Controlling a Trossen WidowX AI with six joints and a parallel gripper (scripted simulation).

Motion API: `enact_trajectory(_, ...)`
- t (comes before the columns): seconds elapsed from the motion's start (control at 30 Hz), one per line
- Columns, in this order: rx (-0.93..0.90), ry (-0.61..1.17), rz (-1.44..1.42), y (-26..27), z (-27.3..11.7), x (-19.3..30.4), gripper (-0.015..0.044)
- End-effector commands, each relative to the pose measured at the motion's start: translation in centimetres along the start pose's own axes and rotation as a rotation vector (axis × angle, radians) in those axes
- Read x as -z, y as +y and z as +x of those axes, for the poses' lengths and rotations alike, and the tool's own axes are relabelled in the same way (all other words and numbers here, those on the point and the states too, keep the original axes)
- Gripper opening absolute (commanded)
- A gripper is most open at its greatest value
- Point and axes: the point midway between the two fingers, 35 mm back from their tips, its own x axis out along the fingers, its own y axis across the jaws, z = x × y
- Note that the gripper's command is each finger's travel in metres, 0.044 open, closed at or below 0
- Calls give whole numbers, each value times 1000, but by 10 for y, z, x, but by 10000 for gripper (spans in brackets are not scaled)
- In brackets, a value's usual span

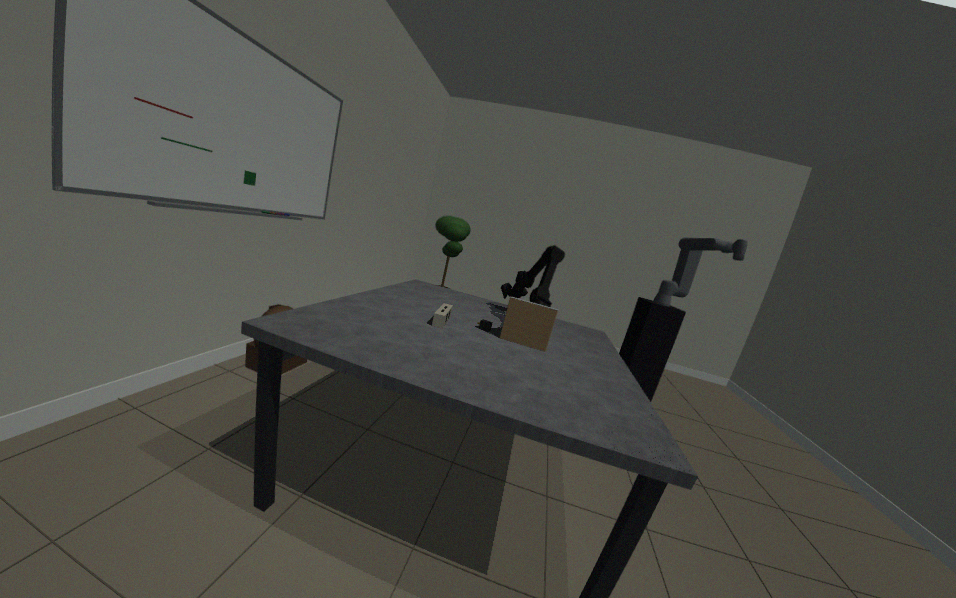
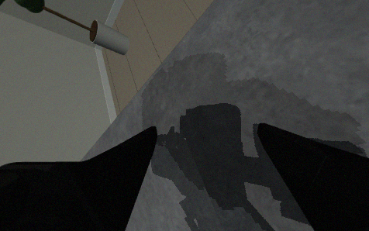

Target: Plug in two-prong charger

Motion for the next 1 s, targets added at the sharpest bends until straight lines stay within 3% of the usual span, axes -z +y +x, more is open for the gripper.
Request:
enact_trajectory(0.0, 1, 42, -23, 5, -1, 18, 440)
enact_trajectory(0.6, -80, 236, -45, 55, -31, 91, 440)
enact_trajectory(0.97, -44, 410, -135, 54, -53, 160, 440)
